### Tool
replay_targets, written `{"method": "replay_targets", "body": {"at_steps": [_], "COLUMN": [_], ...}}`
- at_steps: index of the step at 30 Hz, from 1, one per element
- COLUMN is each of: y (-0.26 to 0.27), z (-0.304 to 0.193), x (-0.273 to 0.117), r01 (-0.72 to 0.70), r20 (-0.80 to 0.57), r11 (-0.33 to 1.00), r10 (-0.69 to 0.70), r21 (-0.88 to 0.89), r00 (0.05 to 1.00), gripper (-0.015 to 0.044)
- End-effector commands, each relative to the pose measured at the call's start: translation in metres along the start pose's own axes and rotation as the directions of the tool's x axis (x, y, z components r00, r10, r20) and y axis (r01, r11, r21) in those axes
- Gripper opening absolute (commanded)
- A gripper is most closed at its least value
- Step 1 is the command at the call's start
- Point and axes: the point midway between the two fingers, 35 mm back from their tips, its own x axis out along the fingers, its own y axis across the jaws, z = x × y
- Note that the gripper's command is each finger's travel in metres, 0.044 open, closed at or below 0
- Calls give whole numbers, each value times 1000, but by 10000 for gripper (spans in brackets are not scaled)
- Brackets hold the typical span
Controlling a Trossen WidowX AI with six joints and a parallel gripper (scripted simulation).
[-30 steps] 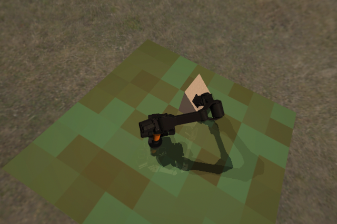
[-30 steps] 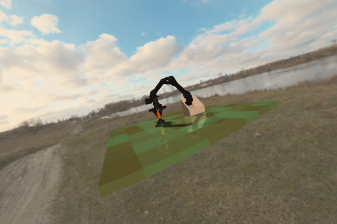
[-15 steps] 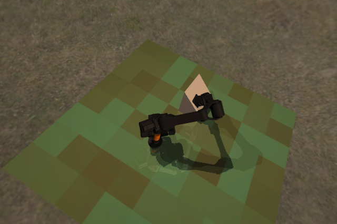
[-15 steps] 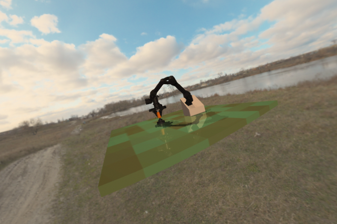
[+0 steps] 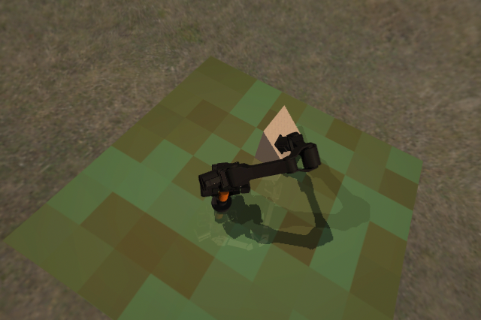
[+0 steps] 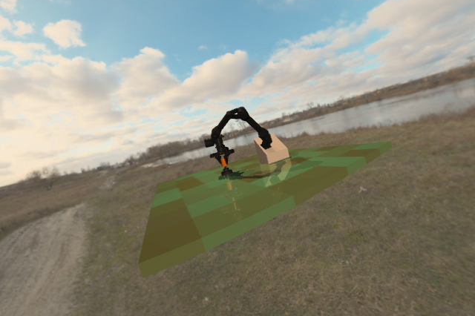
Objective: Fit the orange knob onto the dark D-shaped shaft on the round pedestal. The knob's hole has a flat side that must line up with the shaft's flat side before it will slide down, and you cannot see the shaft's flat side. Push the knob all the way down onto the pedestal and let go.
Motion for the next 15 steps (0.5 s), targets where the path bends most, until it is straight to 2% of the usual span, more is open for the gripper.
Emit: {"method": "replay_targets", "body": {"at_steps": [1, 15], "y": [1, 0], "z": [0, 3], "x": [1, -4], "r01": [-2, -2], "r20": [-4, -4], "r11": [1000, 999], "r10": [2, 2], "r21": [7, 32], "r00": [1000, 1000], "gripper": [0, 0]}}
